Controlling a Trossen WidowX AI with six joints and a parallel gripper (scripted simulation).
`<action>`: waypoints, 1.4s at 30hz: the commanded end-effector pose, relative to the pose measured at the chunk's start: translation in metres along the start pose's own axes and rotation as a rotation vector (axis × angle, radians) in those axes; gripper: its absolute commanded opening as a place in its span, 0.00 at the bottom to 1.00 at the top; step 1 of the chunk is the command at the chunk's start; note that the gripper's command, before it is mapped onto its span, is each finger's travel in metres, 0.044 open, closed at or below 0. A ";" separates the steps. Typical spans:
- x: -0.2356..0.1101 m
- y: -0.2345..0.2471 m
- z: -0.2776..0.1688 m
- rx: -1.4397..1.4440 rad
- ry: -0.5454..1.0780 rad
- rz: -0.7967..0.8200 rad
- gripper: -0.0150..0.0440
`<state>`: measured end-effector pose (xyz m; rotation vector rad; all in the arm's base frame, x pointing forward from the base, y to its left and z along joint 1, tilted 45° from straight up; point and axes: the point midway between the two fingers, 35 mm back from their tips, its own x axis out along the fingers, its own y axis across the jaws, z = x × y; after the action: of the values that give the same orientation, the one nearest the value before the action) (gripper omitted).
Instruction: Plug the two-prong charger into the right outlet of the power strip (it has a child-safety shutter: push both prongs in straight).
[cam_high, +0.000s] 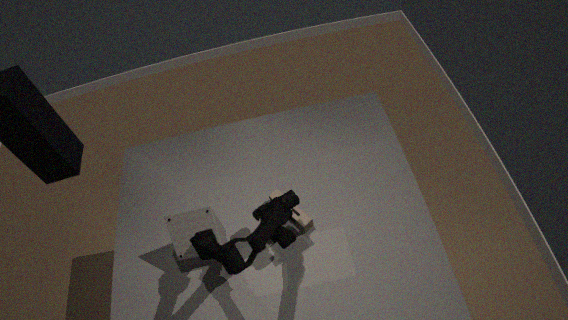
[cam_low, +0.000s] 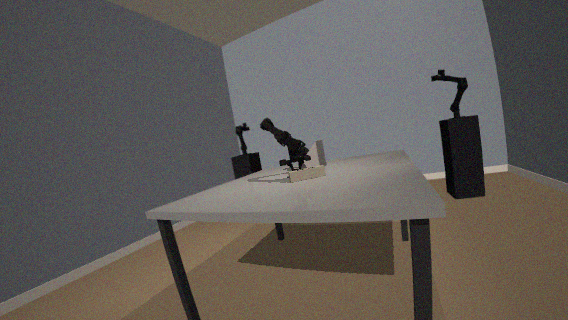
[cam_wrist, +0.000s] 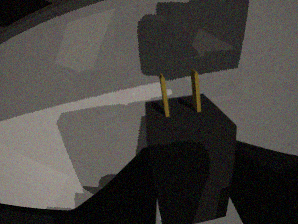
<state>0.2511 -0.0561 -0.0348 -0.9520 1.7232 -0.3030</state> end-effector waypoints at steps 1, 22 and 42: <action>0.001 0.001 0.006 -0.017 0.005 -0.002 0.25; 0.000 0.005 0.031 -0.046 0.005 -0.004 0.25; 0.000 0.006 0.038 -0.054 0.005 -0.004 0.25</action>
<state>0.2831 -0.0434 -0.0513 -0.9916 1.7343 -0.2703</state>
